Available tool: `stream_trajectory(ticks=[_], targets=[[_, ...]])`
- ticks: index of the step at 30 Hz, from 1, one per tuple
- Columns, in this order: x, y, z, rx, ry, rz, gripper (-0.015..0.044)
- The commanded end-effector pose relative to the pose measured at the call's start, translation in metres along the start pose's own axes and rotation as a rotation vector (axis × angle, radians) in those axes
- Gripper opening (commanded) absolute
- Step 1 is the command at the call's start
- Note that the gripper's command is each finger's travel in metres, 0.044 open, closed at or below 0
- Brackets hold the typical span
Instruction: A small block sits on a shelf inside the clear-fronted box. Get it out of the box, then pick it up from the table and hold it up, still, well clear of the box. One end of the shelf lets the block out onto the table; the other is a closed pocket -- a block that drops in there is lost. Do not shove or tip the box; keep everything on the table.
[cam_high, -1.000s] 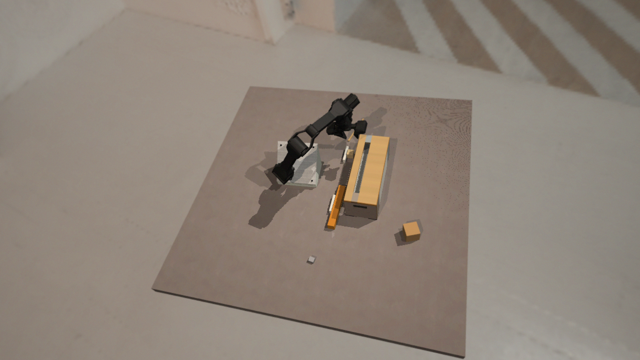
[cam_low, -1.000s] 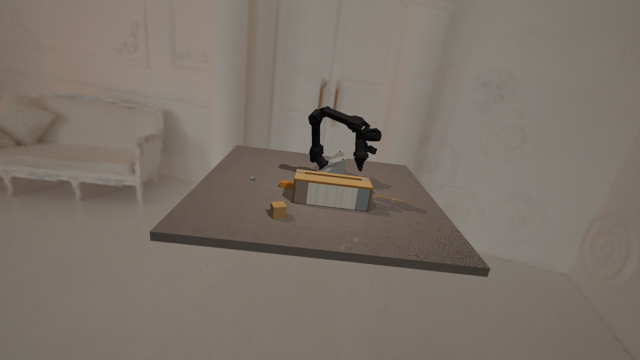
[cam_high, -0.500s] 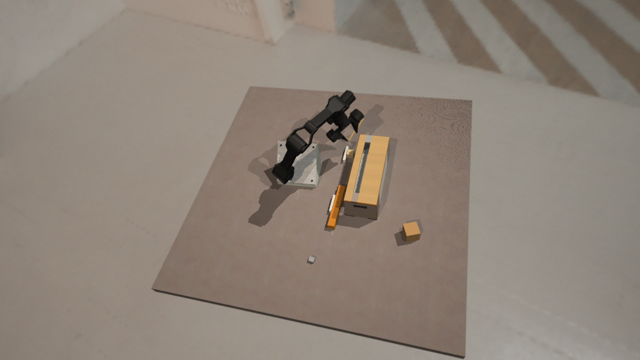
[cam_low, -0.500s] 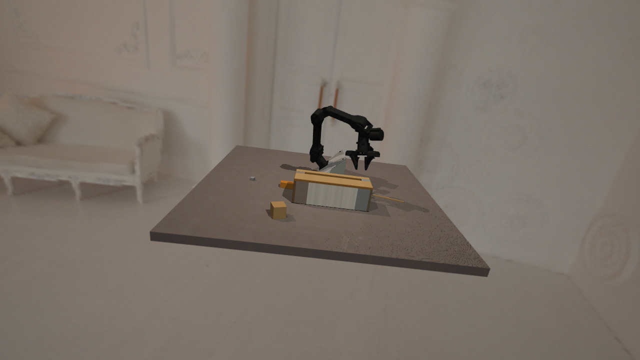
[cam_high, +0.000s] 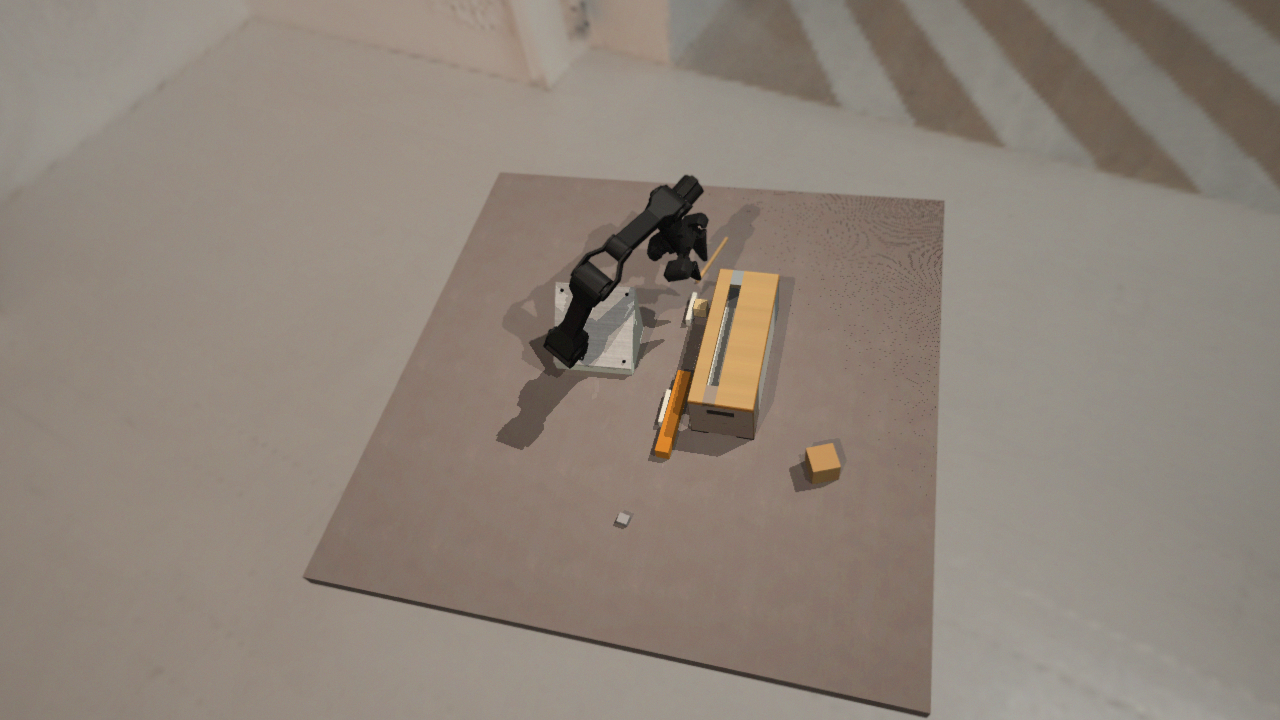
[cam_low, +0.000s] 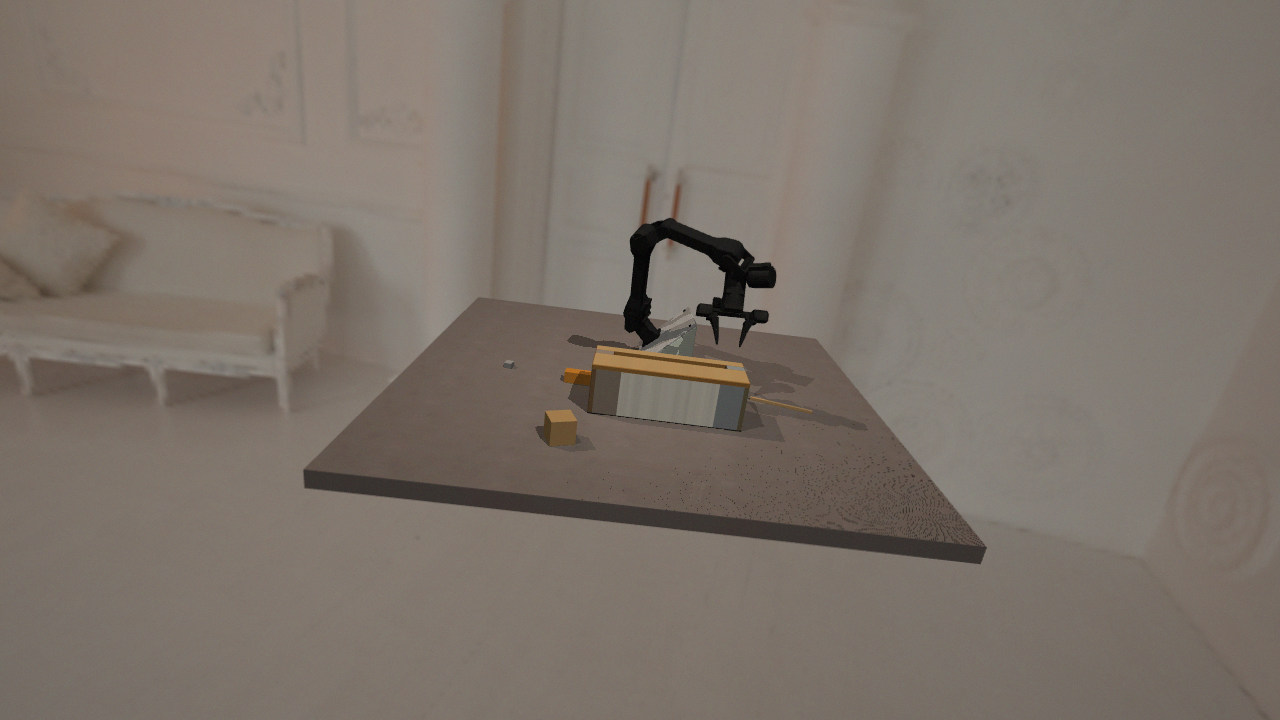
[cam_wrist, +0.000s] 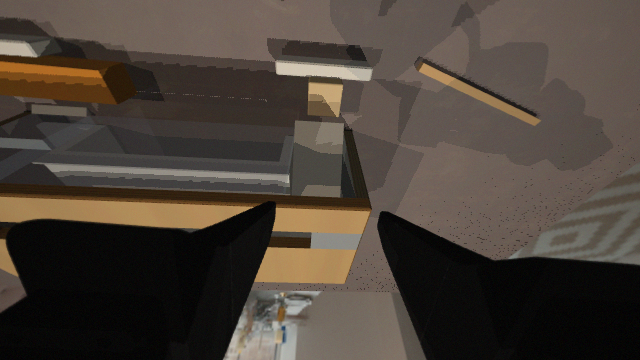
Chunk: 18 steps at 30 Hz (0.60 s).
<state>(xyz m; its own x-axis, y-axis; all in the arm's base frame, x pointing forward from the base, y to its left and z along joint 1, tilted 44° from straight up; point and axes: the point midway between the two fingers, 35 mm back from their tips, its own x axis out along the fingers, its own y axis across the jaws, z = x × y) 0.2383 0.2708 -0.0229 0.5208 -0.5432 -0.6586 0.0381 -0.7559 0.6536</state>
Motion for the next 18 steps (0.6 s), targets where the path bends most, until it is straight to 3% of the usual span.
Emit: stream_trajectory(ticks=[1,5,12,18], targets=[[0.000,0.000,0.000,-0.051,0.011,0.004,0.0285],[0.008,-0.001,0.002,-0.051,0.011,0.004,0.0285],[0.084,0.000,0.036,-0.050,0.012,0.006,0.0285],[0.086,0.001,0.037,-0.050,0.012,0.006,0.0285]])
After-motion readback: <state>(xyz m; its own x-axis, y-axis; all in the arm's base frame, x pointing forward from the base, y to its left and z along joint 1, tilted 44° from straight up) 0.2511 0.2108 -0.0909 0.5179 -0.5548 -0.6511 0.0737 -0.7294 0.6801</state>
